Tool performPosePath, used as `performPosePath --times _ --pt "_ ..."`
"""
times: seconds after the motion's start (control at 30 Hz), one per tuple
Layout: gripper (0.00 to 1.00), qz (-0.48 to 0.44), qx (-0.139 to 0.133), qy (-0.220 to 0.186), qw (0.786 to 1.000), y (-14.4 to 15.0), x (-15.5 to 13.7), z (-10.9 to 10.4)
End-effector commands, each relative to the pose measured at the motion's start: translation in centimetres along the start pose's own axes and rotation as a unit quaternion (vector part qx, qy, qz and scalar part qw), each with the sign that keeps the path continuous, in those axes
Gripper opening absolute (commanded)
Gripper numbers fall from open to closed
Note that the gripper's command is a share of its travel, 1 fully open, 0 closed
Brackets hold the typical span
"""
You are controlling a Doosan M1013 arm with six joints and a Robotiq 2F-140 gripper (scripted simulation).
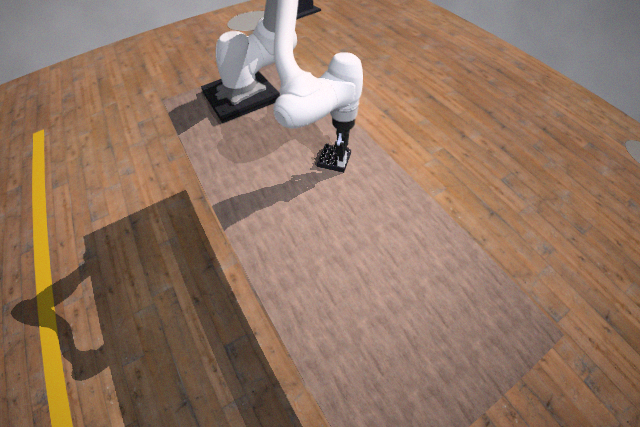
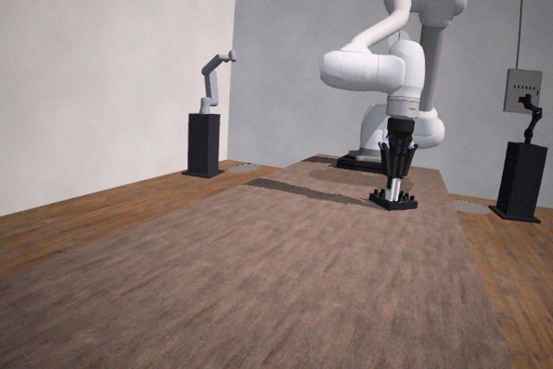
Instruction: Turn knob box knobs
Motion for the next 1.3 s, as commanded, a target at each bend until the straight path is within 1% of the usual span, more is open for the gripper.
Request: performPosePath --times 0.0,0.83,0.87,1.27 --pt "0.05 -0.012 0.0 0.0 1.0 0.0 0.0 -0.01" --pt "0.05 -0.02 0.0 0.0 1.0 0.0 0.0 -0.01" --pt "0.12 -0.02 0.0 0.0 1.0 0.0 0.0 -0.01" --pt "0.12 -0.02 0.0 0.0 1.0 0.0 0.0 -0.01"
Point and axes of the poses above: the point where the finger pads meet when closed, its own z axis out along the fingers, its own y axis across the jaws, x = y × z, the point moved 1 cm from there along -z, back along the fingers, and after that the axes turned 13 degrees about z, right-handed, at the moved point
